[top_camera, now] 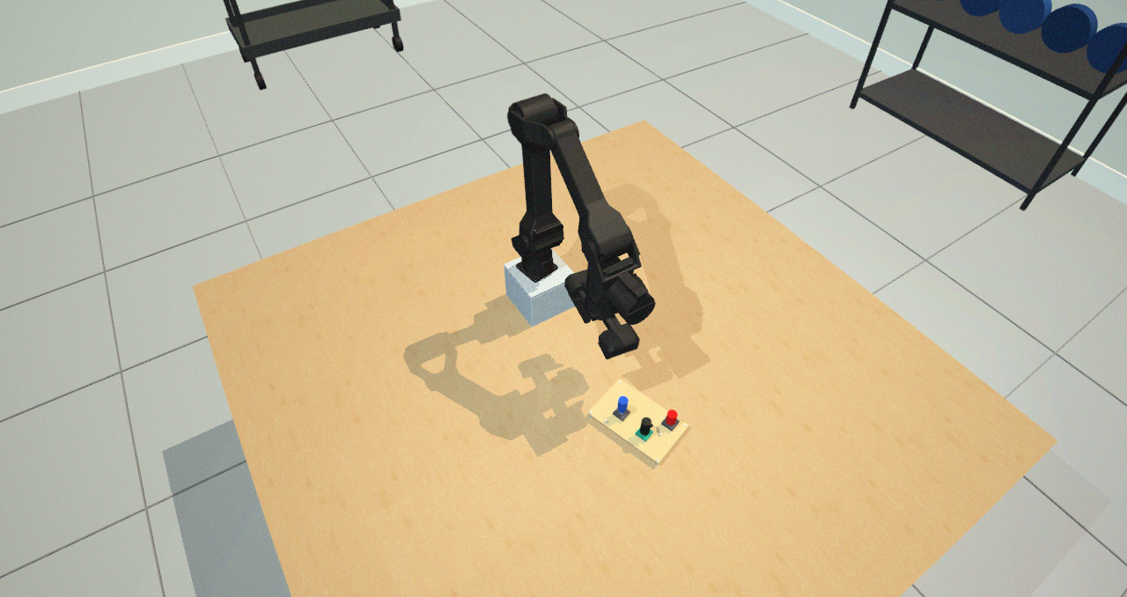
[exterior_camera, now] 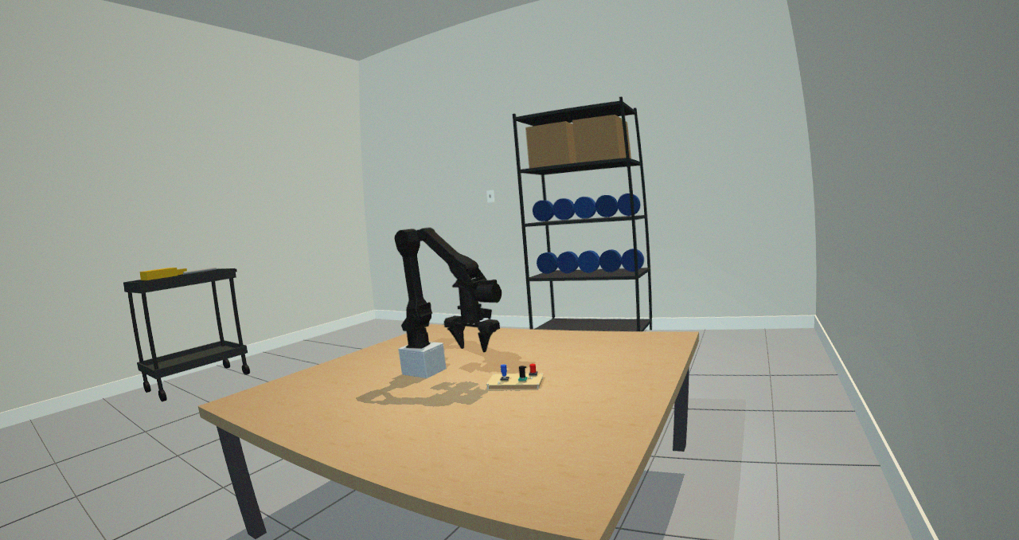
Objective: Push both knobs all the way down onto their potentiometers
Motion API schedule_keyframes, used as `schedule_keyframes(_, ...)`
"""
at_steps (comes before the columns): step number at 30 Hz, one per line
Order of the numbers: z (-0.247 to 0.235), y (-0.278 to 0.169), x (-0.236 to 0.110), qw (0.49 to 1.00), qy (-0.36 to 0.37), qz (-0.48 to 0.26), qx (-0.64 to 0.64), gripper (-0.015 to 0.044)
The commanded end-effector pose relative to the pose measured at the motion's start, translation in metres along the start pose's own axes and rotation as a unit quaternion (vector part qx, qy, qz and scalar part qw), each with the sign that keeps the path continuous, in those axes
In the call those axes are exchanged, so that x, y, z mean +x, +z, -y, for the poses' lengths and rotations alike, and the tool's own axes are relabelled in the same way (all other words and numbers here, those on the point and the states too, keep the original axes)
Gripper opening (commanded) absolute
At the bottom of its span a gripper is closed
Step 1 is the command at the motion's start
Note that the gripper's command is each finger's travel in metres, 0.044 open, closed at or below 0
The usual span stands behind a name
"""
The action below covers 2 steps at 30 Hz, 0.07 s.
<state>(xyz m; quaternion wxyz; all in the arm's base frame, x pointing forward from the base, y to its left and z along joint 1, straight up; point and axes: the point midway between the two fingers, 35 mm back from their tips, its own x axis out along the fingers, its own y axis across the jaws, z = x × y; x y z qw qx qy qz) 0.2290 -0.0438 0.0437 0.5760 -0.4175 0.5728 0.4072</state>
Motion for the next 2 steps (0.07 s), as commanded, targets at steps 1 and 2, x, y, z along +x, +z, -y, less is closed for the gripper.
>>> schedule_keyframes(1, 0.0008, 0.0007, -0.0018, 1.0, -0.005, 0.002, 0.003, 0.044)
schedule_keyframes(2, 0.0008, 0.0007, -0.0018, 1.0, -0.005, 0.002, 0.003, 0.044)
